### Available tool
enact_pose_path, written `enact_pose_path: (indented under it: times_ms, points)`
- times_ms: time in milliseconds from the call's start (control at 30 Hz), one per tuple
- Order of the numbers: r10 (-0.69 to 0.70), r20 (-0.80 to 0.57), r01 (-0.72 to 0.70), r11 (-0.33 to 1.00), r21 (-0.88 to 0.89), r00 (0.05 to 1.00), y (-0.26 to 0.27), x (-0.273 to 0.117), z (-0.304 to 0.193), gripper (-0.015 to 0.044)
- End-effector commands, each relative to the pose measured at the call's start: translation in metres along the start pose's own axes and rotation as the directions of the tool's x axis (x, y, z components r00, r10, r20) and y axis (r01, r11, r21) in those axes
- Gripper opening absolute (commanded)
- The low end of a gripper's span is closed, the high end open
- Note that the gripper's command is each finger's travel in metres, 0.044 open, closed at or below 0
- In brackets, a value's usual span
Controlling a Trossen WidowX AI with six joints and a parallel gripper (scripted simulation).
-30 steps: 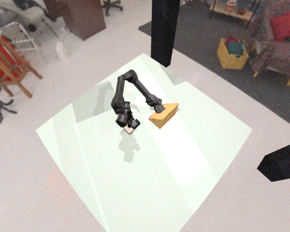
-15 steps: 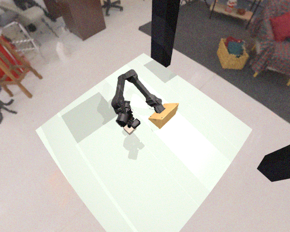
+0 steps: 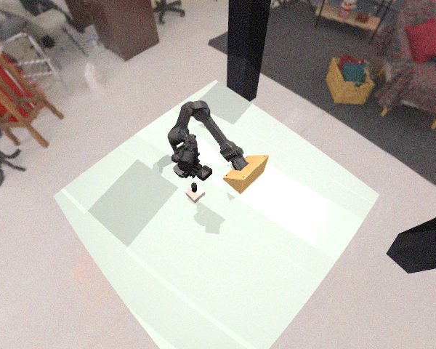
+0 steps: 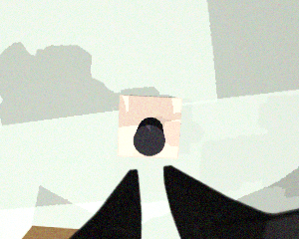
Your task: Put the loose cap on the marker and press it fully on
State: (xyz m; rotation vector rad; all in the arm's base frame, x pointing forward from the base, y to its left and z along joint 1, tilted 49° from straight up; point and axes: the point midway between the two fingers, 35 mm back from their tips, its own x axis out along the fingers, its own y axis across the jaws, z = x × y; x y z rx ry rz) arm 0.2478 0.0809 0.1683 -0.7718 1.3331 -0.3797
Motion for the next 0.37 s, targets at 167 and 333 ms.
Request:
enact_pose_path:
  times_ms: [167, 333]
  points:
    - [0.008, 0.005, -0.008, 1.000, -0.006, 1.000, -0.0003, -0.0034, -0.0001, 0.0289]
    - [0.008, 0.005, -0.008, 1.000, -0.006, 1.000, -0.0003, -0.0034, -0.0001, 0.0420]
